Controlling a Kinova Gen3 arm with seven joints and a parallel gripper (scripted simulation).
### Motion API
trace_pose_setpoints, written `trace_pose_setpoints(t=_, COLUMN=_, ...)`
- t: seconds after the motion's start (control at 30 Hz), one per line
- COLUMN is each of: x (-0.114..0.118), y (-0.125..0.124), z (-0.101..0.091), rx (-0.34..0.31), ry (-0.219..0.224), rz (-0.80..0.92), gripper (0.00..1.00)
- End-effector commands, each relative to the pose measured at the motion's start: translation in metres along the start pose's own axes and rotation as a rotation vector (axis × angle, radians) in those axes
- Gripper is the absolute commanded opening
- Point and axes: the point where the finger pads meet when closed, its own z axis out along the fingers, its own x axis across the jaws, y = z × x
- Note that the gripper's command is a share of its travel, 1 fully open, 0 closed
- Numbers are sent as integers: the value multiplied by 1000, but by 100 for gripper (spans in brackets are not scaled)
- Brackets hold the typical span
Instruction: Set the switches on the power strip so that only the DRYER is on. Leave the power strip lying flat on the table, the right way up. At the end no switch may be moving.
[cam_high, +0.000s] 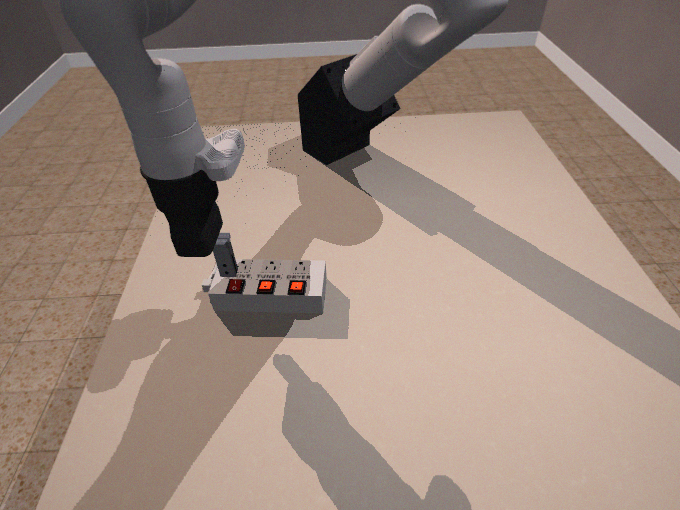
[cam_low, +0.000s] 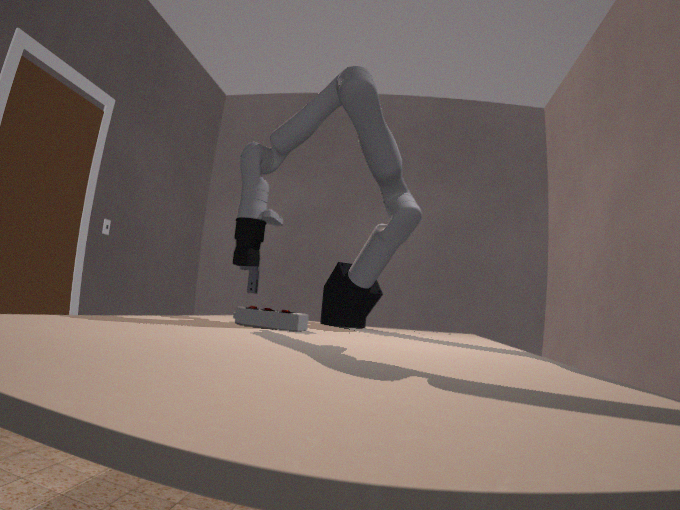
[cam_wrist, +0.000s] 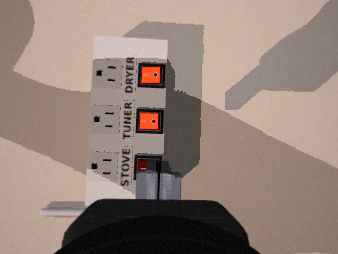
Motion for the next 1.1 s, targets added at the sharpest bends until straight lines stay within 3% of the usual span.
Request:
trace_pose_setpoints(t=0.0, x=0, y=2, z=-3, rx=-3, ry=-1, rz=5, gripper=0)
trace_pose_setpoints(t=0.6, x=0, y=1, z=-4, rx=-3, ry=-1, rz=5, gripper=0)
trace_pose_setpoints(t=0.8, x=-3, y=-43, z=-16, rx=-1, ry=0, rz=1, gripper=0)
trace_pose_setpoints(t=1.07, x=-3, y=-47, z=-17, rx=-1, ry=0, rz=1, gripper=0)
